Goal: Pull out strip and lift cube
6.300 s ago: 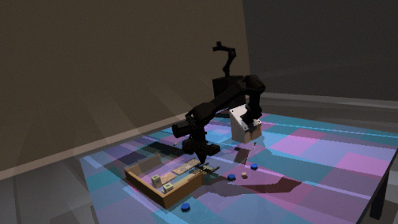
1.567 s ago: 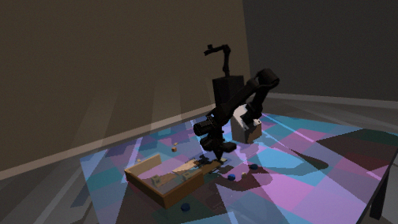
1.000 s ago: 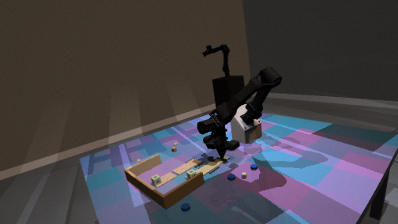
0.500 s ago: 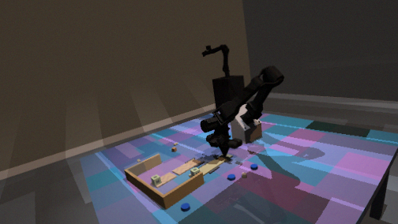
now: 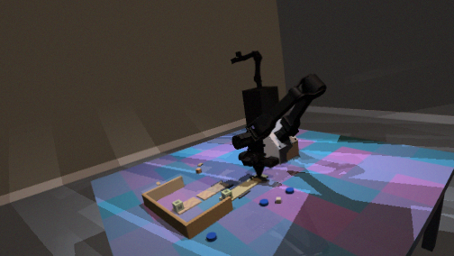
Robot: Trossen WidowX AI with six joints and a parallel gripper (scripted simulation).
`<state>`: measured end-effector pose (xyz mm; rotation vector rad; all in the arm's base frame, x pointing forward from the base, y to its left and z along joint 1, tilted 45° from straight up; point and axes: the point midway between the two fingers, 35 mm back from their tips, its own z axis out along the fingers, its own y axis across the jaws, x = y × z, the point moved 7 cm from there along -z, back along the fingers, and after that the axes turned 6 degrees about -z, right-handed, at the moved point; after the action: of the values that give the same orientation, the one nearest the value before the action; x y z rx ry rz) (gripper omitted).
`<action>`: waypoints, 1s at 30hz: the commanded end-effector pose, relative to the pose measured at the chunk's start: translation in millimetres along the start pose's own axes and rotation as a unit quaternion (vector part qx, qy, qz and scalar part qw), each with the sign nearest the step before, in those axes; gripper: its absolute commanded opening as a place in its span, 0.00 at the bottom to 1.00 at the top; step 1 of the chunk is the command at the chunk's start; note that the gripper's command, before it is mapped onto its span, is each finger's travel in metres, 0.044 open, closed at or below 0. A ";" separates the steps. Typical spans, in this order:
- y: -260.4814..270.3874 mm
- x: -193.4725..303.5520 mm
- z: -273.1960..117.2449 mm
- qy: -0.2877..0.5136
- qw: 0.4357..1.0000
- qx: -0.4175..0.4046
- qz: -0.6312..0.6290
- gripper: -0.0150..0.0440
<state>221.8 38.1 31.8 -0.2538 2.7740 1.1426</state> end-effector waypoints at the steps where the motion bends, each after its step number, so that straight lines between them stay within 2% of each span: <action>1: 0.9 14.1 4.1 0.014 1.000 -0.004 0.007 0.25; 30: 1.3 18.6 4.0 0.014 1.000 -0.004 0.007 0.25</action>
<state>211.4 37.6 29.7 -0.2517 2.7775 1.1467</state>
